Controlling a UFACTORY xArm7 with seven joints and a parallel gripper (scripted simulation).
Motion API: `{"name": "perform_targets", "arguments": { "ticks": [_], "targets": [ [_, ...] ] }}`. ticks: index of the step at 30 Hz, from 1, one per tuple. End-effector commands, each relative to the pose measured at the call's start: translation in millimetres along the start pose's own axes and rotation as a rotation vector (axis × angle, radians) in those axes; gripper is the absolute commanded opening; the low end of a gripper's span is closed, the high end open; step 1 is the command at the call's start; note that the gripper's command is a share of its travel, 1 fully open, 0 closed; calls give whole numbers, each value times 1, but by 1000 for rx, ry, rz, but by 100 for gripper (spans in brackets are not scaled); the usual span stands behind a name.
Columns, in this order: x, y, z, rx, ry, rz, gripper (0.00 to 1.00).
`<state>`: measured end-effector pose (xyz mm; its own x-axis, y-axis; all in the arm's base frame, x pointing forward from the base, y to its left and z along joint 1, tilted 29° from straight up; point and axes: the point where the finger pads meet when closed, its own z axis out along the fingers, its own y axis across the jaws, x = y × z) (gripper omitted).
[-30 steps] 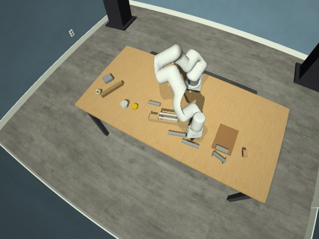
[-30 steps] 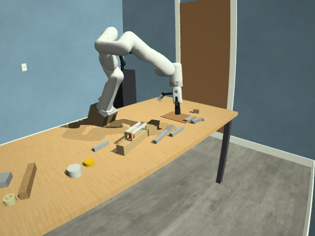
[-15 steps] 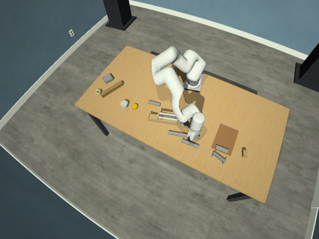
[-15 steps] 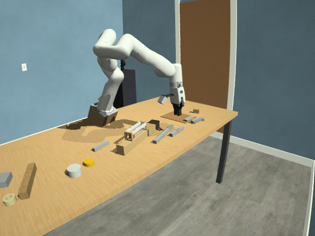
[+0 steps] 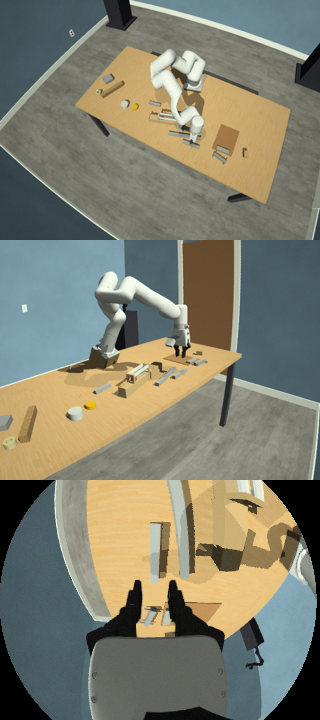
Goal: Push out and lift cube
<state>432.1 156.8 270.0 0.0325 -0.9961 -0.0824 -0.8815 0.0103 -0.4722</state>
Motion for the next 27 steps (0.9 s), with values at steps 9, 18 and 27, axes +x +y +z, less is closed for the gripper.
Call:
{"name": "perform_targets", "arguments": {
  "ticks": [9,18,27],
  "targets": [
    [-1,-1,-1,-1,-1,-4,38],
    [-1,-1,0,-1,-1,-4,38],
    [-1,-1,30,-1,-1,-4,38]
  ]
}}
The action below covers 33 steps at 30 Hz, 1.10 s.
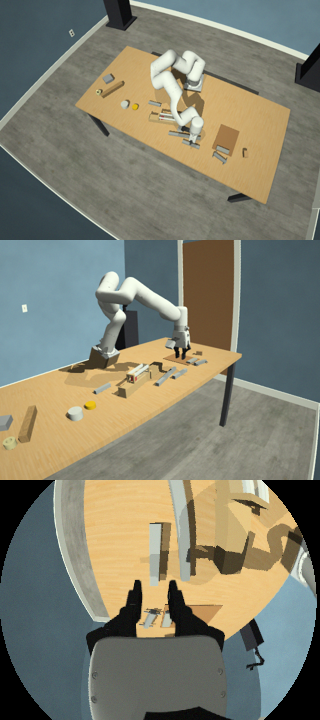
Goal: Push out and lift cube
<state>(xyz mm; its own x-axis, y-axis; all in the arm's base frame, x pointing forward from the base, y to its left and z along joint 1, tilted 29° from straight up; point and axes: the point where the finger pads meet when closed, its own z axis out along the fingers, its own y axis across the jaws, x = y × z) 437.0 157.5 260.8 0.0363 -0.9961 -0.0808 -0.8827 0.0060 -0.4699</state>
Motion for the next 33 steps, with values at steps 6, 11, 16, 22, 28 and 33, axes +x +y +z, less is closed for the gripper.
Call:
{"name": "perform_targets", "arguments": {
  "ticks": [6,11,16,22,28,33],
  "targets": [
    [-1,-1,61,2,-1,0,38],
    [-1,-1,73,2,-1,0,38],
    [-1,-1,79,2,-1,0,38],
    [-1,-1,84,2,-1,0,38],
    [-1,-1,93,2,-1,0,38],
    [-1,-1,102,2,-1,0,38]
  ]
}}
